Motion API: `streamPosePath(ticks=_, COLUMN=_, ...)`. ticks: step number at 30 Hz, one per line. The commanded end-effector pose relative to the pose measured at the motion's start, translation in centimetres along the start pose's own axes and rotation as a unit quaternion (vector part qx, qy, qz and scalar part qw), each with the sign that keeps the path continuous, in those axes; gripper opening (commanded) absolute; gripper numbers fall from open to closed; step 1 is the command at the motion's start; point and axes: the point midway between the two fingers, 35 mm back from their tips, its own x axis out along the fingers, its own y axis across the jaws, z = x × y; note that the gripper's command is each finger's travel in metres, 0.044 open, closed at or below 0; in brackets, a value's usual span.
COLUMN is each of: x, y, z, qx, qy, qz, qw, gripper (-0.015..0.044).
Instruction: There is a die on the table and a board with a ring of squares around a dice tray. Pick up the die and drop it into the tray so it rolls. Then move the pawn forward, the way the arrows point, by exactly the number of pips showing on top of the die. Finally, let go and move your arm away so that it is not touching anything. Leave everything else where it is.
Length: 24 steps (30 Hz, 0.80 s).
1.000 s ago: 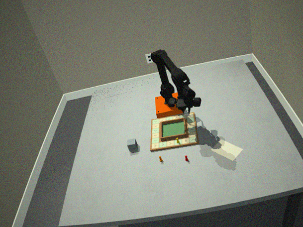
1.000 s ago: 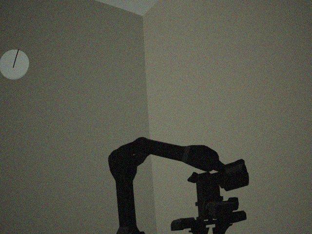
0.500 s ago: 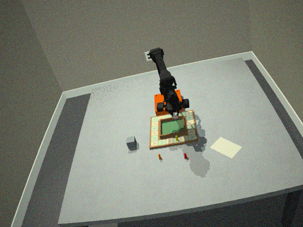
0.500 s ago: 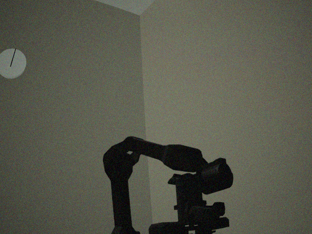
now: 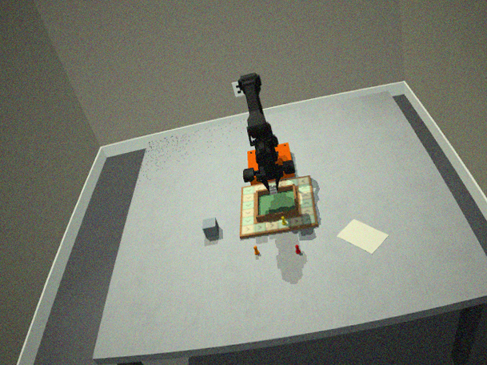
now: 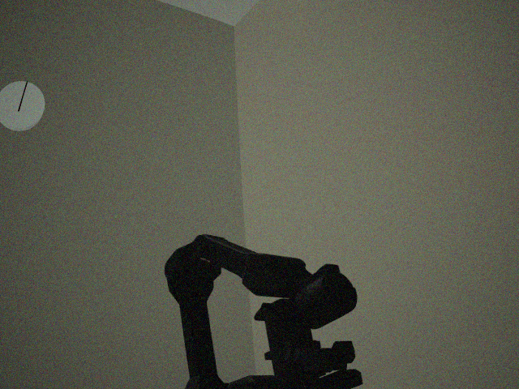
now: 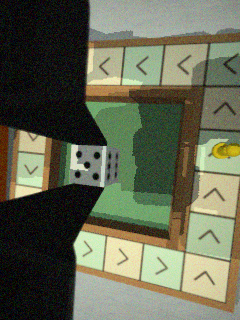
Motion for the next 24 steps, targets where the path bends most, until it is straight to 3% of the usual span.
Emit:
streamPosePath(ticks=1, x=0.1, y=0.1, z=0.0, qx=-0.003, qy=-0.054, qz=0.0, qw=0.999, gripper=0.0)
streamPosePath(ticks=18, x=0.4, y=0.1, z=0.4, qx=-0.001, qy=-0.333, qz=0.002, qw=0.943, gripper=0.0)
streamPosePath(ticks=24, x=-1.1, y=0.0, z=-0.3, qx=0.0, qy=-0.344, qz=0.002, qw=0.939, gripper=0.0)
